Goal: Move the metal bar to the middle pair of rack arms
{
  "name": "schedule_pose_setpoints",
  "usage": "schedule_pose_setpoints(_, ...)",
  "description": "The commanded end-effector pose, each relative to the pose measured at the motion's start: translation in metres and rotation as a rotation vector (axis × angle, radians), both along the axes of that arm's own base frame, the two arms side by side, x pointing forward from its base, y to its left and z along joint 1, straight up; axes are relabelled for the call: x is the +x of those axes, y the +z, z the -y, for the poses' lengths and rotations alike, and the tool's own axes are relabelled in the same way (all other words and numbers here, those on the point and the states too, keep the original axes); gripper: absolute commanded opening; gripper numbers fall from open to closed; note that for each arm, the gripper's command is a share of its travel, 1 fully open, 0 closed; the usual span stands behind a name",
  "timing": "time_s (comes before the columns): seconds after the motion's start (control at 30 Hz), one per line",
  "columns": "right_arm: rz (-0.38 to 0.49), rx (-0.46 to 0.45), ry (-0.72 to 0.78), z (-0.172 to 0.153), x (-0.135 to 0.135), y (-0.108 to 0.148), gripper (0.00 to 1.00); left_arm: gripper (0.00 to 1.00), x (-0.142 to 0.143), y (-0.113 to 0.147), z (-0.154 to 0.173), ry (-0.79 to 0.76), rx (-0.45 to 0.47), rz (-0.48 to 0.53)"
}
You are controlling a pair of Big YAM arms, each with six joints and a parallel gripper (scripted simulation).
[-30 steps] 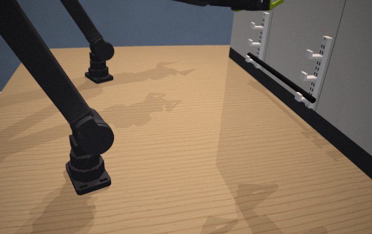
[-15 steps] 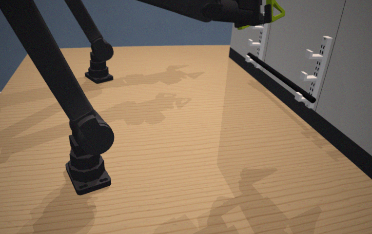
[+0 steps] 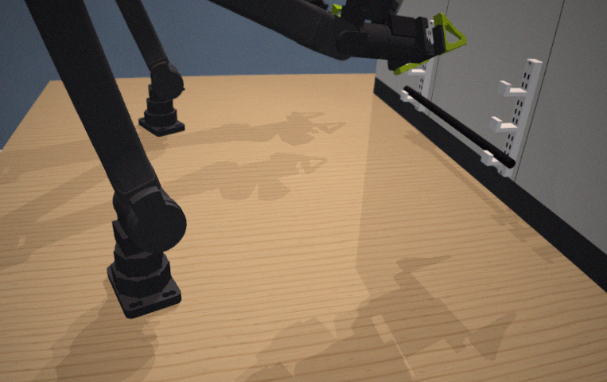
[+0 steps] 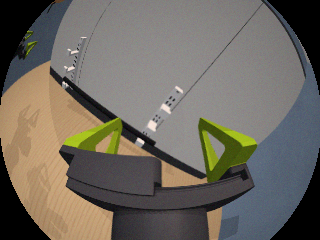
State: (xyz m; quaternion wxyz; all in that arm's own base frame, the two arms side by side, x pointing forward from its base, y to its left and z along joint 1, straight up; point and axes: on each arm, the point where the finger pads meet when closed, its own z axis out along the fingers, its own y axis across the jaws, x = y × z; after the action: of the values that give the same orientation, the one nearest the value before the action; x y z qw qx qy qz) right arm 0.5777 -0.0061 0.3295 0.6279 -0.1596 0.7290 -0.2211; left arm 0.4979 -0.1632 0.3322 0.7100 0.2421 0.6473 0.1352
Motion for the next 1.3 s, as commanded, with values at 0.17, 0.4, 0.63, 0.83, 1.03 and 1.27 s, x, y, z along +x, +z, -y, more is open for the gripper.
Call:
schedule_pose_setpoints(0.17,0.026,-0.125,-0.004,-0.004,0.012,-0.004,1.0,1.0,-0.003,-0.006,0.029,-0.028,0.115,0.072)
schedule_pose_setpoints(0.4,0.01,-0.221,-0.017,-0.004,0.021,-0.025,1.0,1.0,-0.007,-0.028,0.055,-0.054,0.209,0.097)
schedule_pose_setpoints(0.63,-0.001,-0.289,-0.026,-0.004,0.028,-0.041,1.0,1.0,-0.009,-0.043,0.073,-0.073,0.276,0.114)
schedule_pose_setpoints(0.83,-0.014,-0.371,-0.037,-0.003,0.036,-0.059,1.0,1.0,-0.012,-0.062,0.096,-0.096,0.356,0.135)
schedule_pose_setpoints(1.03,-0.026,-0.44,-0.046,-0.003,0.042,-0.075,1.0,1.0,-0.014,-0.077,0.114,-0.115,0.423,0.153)
schedule_pose_setpoints(1.27,-0.039,-0.52,-0.057,-0.003,0.05,-0.093,1.0,1.0,-0.017,-0.096,0.136,-0.137,0.502,0.173)
